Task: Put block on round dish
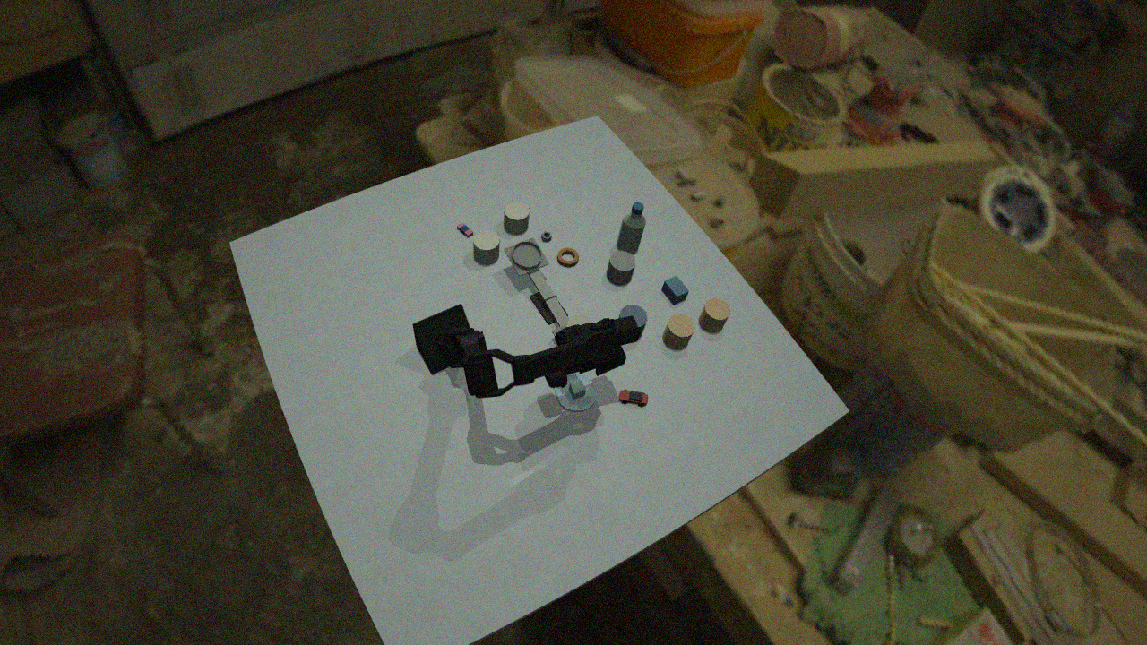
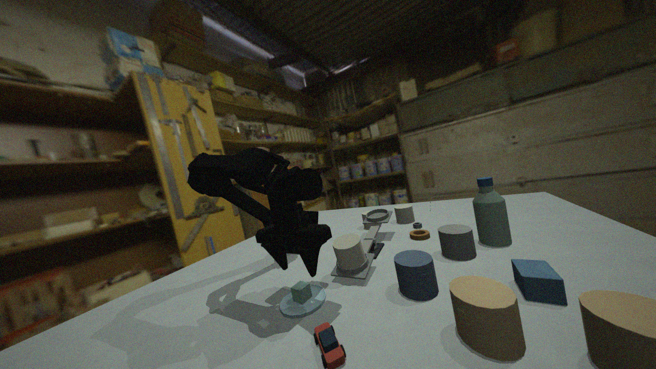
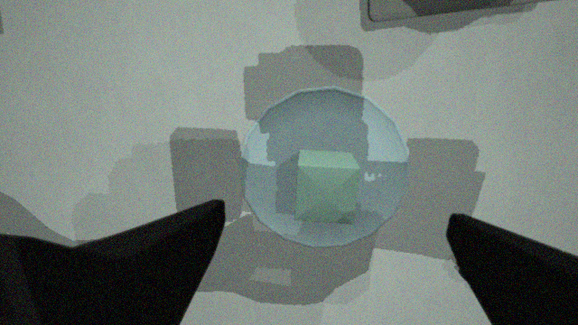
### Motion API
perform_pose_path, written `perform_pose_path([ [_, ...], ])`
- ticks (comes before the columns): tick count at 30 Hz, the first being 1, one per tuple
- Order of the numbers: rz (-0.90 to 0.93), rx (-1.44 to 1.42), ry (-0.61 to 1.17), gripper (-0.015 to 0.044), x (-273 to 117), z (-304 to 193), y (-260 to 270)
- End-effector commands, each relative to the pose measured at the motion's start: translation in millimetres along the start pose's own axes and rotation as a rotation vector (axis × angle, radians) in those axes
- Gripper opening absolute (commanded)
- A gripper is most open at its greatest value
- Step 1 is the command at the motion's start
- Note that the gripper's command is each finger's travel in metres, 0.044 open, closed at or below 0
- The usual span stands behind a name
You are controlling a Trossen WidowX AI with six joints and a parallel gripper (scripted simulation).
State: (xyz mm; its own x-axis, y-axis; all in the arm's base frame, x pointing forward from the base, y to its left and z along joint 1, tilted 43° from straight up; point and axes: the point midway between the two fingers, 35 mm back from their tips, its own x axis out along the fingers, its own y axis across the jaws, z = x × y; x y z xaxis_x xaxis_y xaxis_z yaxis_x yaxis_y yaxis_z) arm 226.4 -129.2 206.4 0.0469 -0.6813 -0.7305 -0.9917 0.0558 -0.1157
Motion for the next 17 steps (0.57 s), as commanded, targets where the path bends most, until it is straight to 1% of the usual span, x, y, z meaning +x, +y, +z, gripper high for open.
perform_pose_path([
  [1, 0.003, 0.005, 0.006, 0.0440, -10.6, -2.1, 1.6],
  [3, 0.002, 0.004, 0.005, 0.0440, -18.7, -1.8, 1.3],
  [6, -0.003, 0.001, 0.004, 0.0440, -45.0, -1.9, 2.4],
  [17, -0.003, 0.001, 0.004, 0.0440, -47.0, -1.9, 2.6],
])
